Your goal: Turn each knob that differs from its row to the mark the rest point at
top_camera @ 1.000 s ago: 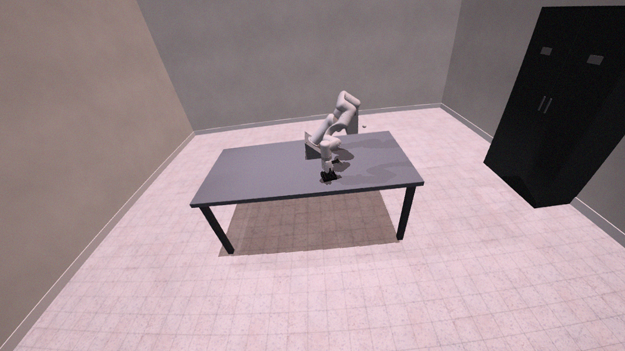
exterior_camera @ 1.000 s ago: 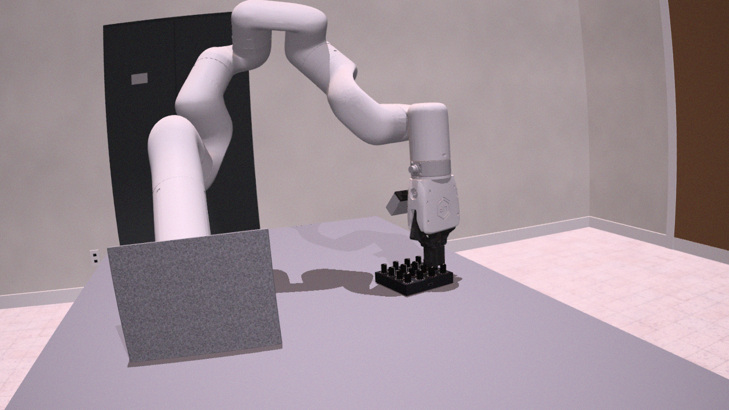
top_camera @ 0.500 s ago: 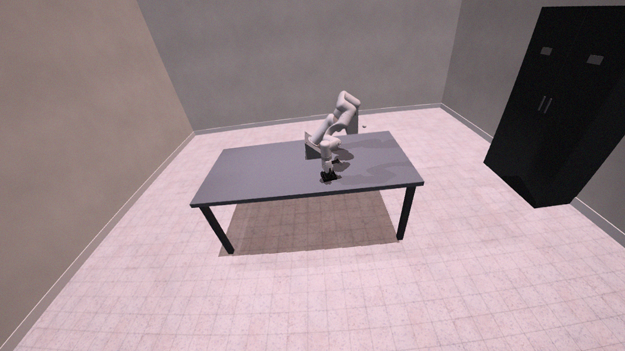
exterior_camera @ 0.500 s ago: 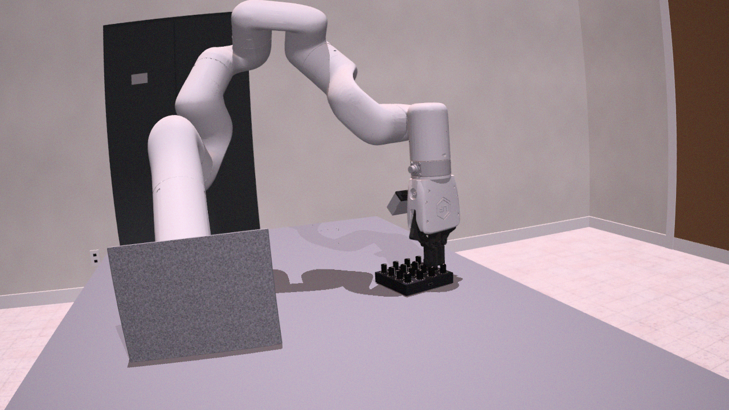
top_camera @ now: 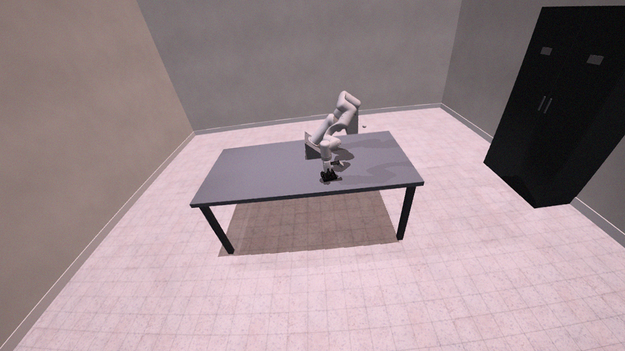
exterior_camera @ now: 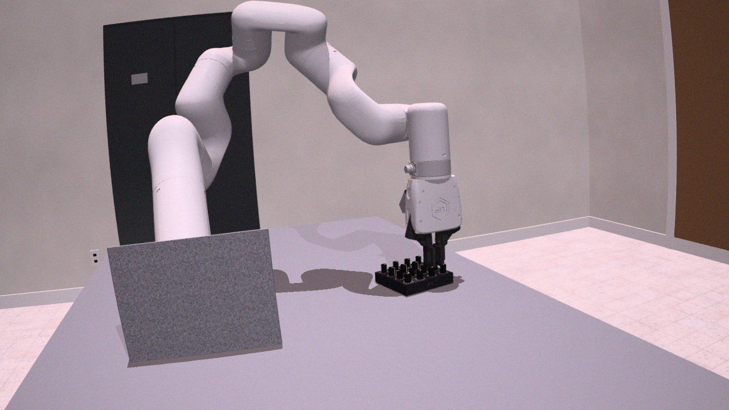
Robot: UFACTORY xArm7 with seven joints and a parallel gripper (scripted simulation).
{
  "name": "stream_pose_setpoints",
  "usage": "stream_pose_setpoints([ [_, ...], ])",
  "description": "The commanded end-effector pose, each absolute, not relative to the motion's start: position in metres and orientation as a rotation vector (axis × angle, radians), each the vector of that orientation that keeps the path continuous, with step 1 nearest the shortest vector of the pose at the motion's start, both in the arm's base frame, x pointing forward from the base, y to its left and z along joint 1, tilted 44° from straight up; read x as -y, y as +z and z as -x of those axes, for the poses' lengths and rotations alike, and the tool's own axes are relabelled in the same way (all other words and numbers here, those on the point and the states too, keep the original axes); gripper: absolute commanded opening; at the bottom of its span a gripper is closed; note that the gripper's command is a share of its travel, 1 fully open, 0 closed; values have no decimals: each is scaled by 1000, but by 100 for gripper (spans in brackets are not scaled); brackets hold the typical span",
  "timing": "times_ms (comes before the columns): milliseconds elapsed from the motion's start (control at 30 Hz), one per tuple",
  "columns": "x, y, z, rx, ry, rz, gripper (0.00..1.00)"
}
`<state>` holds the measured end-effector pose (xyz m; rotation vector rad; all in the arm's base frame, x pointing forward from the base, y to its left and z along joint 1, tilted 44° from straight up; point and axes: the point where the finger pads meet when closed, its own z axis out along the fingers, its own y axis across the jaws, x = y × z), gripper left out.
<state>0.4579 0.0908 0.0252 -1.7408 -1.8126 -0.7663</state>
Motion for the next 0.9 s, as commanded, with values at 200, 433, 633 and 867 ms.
stream_pose_setpoints([
  [200,-89,26,-459,1754,-740,1791,8],
  [433,-89,26,-459,1754,-740,1791,8],
  [633,-89,26,-459,1754,-740,1791,19],
  [867,-89,26,-459,1754,-740,1791,19],
])
